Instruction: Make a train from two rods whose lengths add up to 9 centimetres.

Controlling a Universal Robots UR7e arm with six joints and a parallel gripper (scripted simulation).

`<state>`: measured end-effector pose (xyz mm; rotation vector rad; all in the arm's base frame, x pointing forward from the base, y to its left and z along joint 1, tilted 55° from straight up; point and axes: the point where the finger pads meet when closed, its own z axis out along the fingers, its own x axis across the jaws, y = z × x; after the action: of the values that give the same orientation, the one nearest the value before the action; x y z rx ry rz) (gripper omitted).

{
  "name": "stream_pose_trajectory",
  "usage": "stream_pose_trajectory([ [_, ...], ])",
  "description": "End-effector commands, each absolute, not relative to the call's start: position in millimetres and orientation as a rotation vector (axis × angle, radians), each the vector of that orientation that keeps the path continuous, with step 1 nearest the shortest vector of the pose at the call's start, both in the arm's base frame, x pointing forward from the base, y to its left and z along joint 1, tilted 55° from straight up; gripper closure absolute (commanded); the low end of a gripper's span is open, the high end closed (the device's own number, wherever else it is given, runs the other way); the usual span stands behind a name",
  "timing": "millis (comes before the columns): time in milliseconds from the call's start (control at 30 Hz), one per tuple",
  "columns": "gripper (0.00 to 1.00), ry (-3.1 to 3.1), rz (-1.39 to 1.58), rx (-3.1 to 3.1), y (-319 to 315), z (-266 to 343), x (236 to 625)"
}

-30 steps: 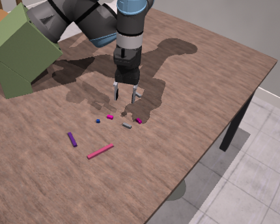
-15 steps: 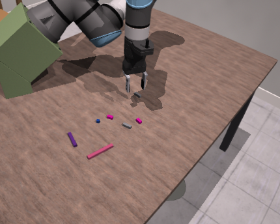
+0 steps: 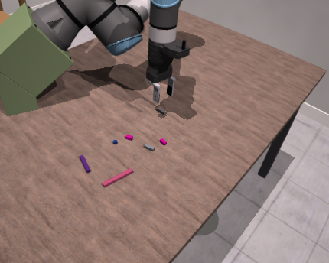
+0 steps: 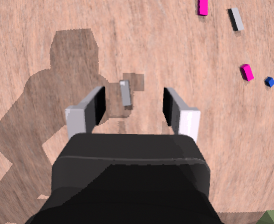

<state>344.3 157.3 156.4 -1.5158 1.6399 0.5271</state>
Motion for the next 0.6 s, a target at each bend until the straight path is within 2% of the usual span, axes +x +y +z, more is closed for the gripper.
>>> stream_pose_trajectory([
  [0, 0.00, 1.588, 0.494, -1.560, 163.6, 159.2, 339.5],
  [500, 0.00, 1.543, 0.465, -1.597, 169.0, 161.2, 335.3],
  [533, 0.46, 1.543, 0.465, -1.597, 169.0, 161.2, 335.3],
  [567, 0.46, 1.543, 0.465, -1.597, 169.0, 161.2, 335.3],
])
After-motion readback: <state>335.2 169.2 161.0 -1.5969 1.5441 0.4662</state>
